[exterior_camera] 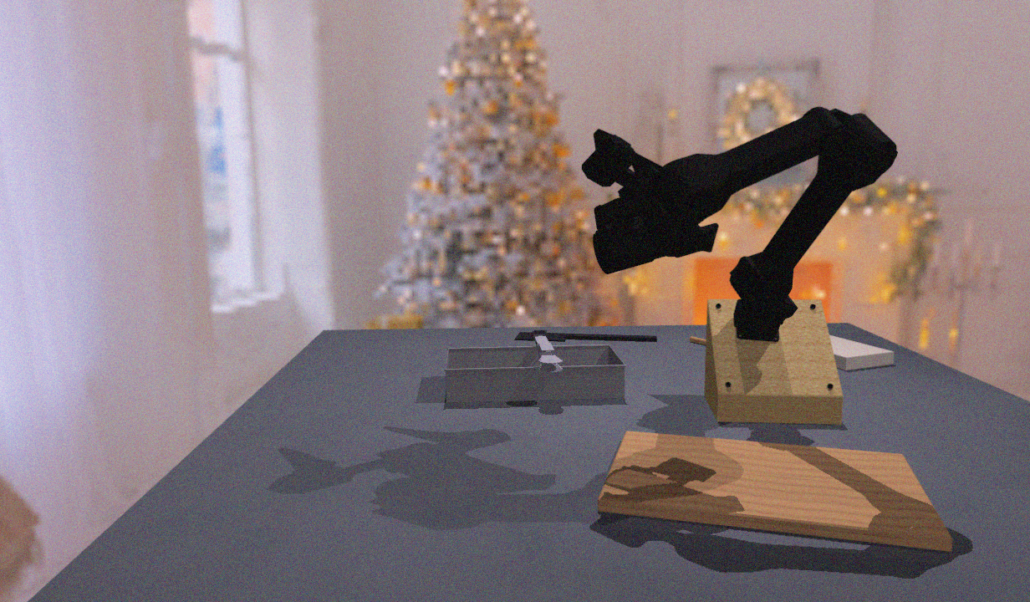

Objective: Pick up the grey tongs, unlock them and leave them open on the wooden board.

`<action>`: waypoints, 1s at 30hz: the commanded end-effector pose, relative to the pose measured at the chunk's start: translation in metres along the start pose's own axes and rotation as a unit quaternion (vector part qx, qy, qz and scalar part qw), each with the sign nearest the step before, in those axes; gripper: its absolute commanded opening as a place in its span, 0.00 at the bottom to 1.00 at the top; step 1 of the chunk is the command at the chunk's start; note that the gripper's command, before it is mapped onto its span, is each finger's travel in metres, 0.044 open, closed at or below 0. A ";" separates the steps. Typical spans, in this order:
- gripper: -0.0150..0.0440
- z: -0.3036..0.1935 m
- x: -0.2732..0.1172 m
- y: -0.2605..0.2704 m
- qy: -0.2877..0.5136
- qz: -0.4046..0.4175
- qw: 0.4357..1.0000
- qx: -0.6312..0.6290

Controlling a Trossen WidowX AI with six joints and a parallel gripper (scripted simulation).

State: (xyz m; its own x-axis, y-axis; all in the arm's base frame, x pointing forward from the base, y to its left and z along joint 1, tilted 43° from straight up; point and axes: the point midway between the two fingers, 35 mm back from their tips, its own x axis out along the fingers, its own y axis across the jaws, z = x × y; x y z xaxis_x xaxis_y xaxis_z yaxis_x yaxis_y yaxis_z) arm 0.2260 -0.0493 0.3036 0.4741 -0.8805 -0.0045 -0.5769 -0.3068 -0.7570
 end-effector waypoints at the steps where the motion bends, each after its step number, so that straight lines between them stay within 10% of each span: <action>1: 0.89 0.002 0.001 0.002 -0.002 0.006 1.000 0.005; 6: 0.69 0.045 0.016 0.033 -0.032 0.116 0.986 0.114; 16: 0.69 0.169 0.043 0.132 0.000 0.444 0.778 0.444; 23: 0.69 0.238 0.047 0.184 0.096 0.604 0.519 0.597; 30: 0.69 0.293 0.050 0.222 0.239 0.706 0.137 0.653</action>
State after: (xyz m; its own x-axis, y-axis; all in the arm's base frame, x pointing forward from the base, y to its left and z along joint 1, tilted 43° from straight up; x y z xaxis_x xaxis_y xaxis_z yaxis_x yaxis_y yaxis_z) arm 0.3040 -0.0606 0.0026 0.1182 -0.1760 -0.9773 0.5572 0.8264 -0.0814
